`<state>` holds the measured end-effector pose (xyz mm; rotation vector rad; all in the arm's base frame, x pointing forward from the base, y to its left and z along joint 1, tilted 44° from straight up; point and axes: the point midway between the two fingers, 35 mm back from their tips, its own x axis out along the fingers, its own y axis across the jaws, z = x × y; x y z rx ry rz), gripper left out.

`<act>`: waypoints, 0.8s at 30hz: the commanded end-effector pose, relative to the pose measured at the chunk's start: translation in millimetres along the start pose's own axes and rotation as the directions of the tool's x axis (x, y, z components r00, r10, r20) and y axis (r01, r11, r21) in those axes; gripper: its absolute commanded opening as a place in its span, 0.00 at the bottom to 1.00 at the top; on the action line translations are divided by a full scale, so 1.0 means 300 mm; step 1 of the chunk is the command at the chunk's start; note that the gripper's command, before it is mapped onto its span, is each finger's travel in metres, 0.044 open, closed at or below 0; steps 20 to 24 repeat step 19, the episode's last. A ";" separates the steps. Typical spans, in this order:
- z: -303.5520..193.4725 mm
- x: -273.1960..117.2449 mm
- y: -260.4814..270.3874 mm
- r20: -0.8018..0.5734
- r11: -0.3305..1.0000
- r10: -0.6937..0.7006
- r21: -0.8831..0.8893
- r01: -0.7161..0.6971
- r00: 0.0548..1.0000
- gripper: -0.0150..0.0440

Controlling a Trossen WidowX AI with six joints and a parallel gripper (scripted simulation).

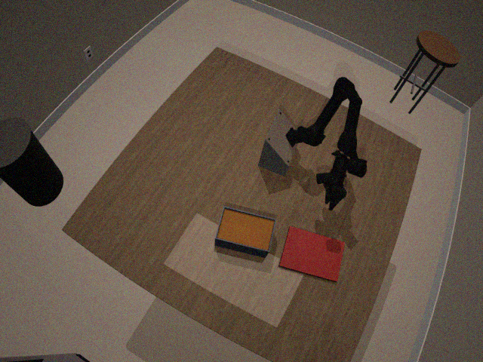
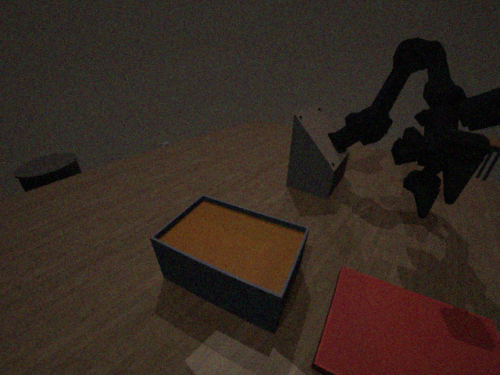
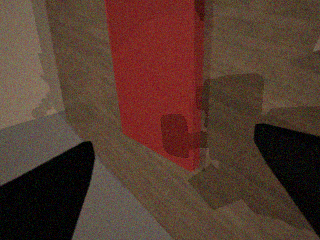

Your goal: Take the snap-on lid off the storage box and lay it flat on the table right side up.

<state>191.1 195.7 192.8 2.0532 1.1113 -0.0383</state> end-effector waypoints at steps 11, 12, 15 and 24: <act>-0.004 -0.002 0.001 -0.007 1.000 0.001 -0.004 -0.001 1.000 1.00; -0.004 -0.002 0.001 -0.007 1.000 0.001 -0.004 -0.001 1.000 1.00; -0.004 -0.002 0.001 -0.007 1.000 0.001 -0.004 -0.001 1.000 1.00; -0.004 -0.002 0.001 -0.007 1.000 0.001 -0.004 -0.001 1.000 0.87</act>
